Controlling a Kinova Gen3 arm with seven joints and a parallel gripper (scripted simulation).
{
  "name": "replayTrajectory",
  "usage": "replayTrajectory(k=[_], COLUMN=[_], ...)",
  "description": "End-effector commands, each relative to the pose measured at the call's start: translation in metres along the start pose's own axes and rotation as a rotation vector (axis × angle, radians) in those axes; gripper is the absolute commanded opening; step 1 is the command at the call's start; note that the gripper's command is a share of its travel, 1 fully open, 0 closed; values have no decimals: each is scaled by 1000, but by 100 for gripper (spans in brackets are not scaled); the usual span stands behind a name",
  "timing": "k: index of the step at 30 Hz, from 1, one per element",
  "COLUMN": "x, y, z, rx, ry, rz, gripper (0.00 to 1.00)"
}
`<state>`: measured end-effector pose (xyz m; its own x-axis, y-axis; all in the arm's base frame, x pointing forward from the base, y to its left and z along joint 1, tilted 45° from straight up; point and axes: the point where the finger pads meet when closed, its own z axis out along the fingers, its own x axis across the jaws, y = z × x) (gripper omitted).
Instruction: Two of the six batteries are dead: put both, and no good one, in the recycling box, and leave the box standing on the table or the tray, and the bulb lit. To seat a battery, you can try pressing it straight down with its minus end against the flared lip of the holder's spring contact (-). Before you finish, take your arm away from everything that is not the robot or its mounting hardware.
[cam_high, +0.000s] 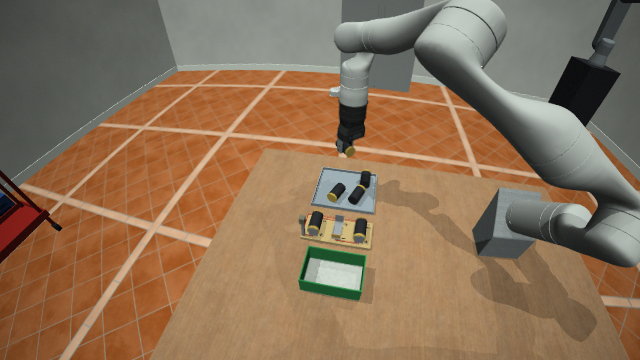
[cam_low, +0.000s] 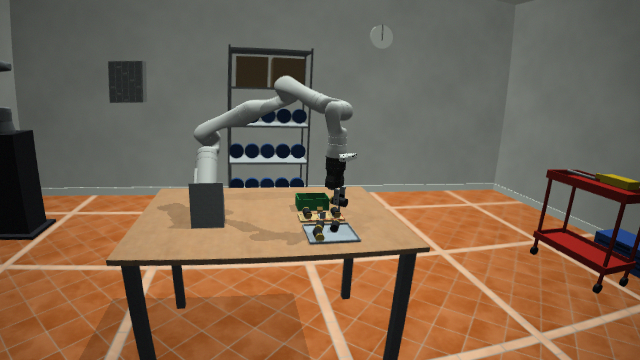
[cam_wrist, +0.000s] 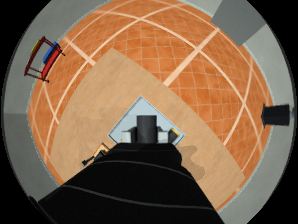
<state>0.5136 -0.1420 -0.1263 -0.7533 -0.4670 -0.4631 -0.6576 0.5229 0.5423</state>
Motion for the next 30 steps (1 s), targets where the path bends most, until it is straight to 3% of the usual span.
replayTrajectory(k=[1, 30], x=[0, 0], y=[-1, -1], z=[-1, -1], rx=[2, 2], ry=[0, 0], rz=[7, 183], gripper=[57, 57])
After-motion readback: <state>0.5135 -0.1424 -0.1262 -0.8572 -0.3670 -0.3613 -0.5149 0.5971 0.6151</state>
